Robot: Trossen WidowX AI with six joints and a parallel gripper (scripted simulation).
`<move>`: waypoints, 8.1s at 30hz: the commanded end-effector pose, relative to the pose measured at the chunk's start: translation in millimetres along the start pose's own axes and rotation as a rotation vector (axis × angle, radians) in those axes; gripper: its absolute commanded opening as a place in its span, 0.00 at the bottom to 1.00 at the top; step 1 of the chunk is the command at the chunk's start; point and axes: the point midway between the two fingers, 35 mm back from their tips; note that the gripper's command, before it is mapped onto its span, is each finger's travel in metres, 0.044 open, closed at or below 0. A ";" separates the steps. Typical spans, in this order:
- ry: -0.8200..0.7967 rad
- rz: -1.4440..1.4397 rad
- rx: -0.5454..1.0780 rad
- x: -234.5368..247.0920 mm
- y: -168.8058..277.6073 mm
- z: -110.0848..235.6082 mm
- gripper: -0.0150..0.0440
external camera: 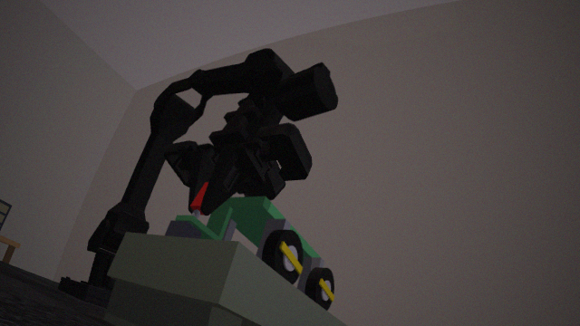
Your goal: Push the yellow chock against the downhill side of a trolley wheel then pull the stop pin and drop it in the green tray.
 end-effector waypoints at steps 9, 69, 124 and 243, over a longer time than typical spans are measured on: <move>0.001 0.002 0.004 0.0 0.9 5.3 0.25; 0.001 0.003 0.003 2.0 4.3 38.0 0.25; -0.006 0.005 0.007 77.2 34.0 35.6 0.25; 0.211 1.396 -0.236 75.9 -197.9 63.5 0.25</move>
Point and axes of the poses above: the point midway between the two fingers, 35 mm back from their tips, its own z axis back along the fingers, its own x axis across the jaws, y = z × x, and after that the axes turned 3 degrees about z, right-handed
